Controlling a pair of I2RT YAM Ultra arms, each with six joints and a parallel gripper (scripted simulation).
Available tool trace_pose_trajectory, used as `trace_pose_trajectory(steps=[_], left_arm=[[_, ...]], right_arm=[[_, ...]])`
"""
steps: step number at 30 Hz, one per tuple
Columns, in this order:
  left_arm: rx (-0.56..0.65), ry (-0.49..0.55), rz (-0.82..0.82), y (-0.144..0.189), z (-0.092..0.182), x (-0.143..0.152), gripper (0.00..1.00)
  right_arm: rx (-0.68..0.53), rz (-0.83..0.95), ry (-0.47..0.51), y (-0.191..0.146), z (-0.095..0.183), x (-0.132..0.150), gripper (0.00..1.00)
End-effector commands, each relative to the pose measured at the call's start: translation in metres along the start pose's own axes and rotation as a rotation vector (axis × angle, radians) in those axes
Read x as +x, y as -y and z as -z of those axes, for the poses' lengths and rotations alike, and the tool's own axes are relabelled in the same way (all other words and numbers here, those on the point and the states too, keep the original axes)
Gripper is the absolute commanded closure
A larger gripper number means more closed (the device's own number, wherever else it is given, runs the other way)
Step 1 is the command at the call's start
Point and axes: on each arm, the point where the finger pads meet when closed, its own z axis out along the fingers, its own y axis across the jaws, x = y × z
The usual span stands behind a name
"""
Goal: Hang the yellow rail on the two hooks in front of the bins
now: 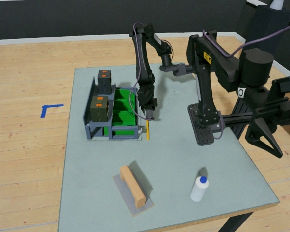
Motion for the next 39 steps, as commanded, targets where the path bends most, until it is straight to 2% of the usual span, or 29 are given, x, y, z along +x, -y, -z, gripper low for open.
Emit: trace_pose_trajectory(steps=[1,39], left_arm=[[-0.006,0.003,-0.011,-0.0019,0.009,-0.0022,0.0],[-0.006,0.003,-0.011,-0.0019,0.009,-0.0022,0.0]], right_arm=[[0.018,-0.004,0.024,0.0058,0.0035,-0.009,0.64],[0.014,0.001,0.017,0.0053,0.0028,-0.0106,0.64]])
